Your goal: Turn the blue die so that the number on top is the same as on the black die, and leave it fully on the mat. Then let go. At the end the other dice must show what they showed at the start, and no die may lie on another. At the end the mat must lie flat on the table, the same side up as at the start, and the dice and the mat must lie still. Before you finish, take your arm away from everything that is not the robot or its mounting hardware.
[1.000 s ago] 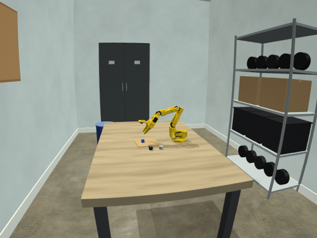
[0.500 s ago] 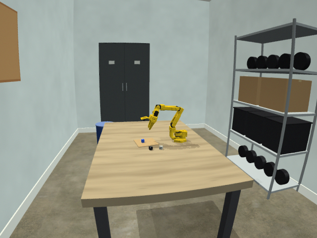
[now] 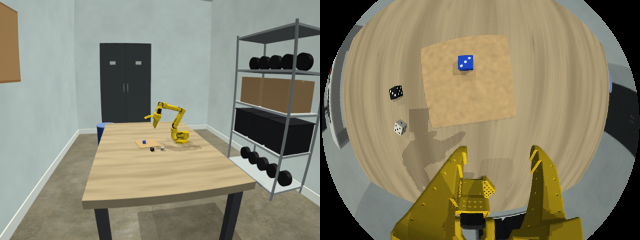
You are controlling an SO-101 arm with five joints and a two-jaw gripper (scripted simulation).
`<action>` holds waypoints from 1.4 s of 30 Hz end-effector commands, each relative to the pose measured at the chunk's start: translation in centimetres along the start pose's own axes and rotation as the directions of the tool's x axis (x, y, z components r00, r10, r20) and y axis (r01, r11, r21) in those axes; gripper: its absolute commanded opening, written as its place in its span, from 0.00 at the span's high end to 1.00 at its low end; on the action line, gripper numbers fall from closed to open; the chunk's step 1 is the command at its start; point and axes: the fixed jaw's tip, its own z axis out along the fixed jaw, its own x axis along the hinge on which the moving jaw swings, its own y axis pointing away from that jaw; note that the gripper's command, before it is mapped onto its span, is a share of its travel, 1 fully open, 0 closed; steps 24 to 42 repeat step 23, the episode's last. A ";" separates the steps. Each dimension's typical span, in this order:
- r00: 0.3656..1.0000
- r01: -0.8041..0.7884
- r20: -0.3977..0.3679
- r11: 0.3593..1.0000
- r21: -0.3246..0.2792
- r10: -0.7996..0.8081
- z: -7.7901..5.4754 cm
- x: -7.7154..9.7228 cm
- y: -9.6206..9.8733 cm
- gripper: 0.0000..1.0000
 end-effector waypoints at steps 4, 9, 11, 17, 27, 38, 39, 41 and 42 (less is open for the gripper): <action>0.998 0.000 0.065 1.000 0.004 0.000 -1.5 -0.5 -0.1 0.71; 0.998 -0.001 0.065 1.000 0.004 0.000 -1.5 -0.5 -0.1 0.71; 0.998 -0.001 0.065 1.000 0.004 0.000 -1.5 -0.5 -0.1 0.71; 0.998 -0.001 0.065 1.000 0.004 0.000 -1.5 -0.5 -0.1 0.71; 0.998 -0.001 0.065 1.000 0.004 0.000 -1.5 -0.5 -0.1 0.71; 0.998 -0.001 0.065 1.000 0.004 0.000 -1.5 -0.5 -0.1 0.71; 0.998 -0.001 0.065 1.000 0.004 0.000 -1.5 -0.5 -0.1 0.71; 0.998 -0.001 0.065 1.000 0.004 0.000 -1.5 -0.5 -0.1 0.71; 0.998 -0.001 0.065 1.000 0.004 0.000 -1.5 -0.5 -0.1 0.71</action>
